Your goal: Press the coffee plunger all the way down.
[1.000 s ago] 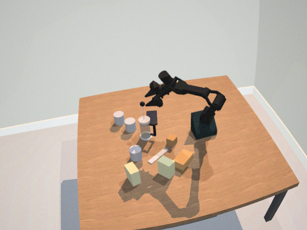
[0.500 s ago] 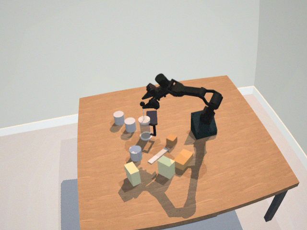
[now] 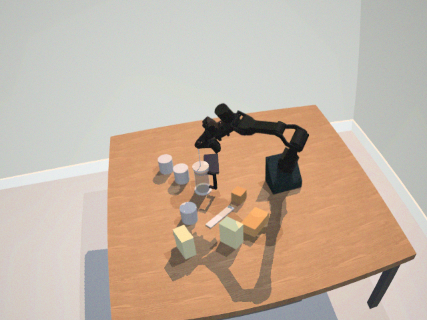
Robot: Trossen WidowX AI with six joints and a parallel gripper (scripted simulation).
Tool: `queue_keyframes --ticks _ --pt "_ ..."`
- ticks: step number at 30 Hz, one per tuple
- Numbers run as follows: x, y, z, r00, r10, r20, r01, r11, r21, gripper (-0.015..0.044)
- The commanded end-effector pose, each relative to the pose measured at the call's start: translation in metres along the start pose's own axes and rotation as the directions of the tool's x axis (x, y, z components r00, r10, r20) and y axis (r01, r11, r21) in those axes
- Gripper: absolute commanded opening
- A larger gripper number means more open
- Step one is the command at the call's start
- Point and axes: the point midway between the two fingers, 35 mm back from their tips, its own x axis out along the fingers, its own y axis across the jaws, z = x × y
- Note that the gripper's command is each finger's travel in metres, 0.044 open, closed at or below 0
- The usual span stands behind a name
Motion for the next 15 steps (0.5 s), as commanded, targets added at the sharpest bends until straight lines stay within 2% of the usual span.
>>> queue_keyframes --ticks 1,15 --pt "0.0001 -0.0006 0.0013 1.0 -0.005 0.004 0.005 1.0 0.001 0.012" --pt "0.0038 -0.0012 -0.0029 1.0 -0.006 0.004 0.006 1.0 0.001 0.012"
